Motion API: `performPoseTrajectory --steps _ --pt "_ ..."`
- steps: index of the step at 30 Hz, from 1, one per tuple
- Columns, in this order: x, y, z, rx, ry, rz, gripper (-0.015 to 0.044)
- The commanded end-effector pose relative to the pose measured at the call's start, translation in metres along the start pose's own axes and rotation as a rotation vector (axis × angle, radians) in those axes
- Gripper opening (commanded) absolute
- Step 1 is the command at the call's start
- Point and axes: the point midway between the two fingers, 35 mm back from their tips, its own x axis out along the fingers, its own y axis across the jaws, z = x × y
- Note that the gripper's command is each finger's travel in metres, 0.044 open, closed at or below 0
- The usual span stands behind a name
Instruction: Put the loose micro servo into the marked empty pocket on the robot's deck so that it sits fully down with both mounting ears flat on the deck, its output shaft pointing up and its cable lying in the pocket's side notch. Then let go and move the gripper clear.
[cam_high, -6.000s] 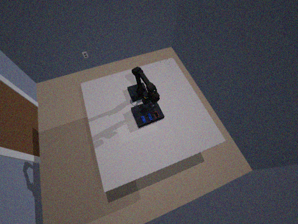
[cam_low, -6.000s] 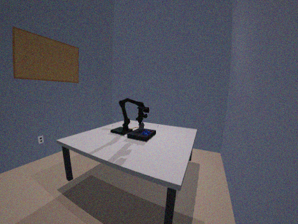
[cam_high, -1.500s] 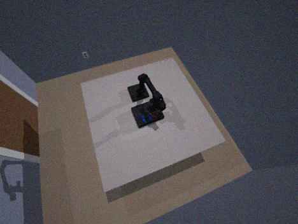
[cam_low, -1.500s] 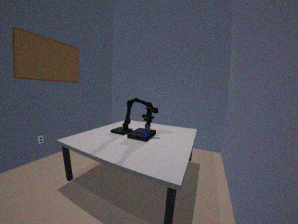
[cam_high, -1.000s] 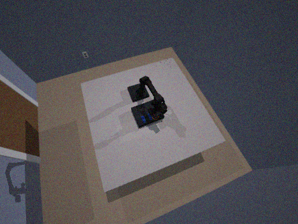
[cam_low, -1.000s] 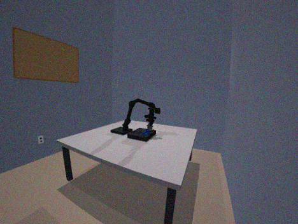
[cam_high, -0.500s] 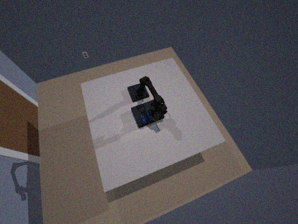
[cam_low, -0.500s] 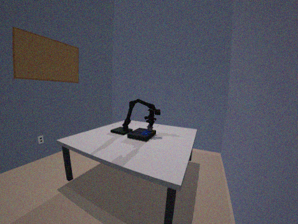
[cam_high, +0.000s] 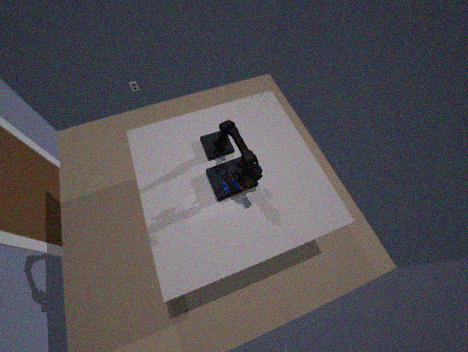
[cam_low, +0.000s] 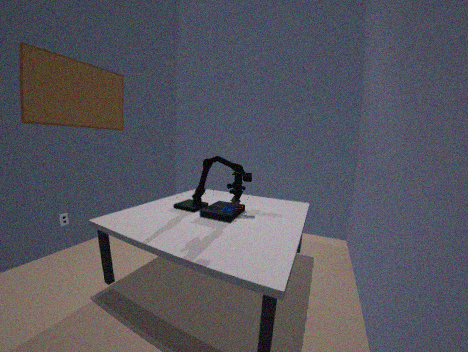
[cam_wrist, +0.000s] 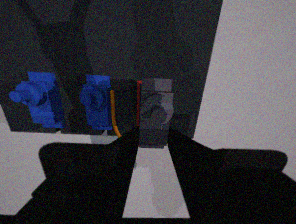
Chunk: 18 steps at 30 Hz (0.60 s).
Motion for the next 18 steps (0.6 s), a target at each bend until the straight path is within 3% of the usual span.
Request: performPoseTrajectory --steps 1,18 --pt "0.004 0.000 0.000 -0.004 0.001 0.000 0.0000" --pt "0.019 0.000 0.000 -0.004 0.001 0.000 0.0000"
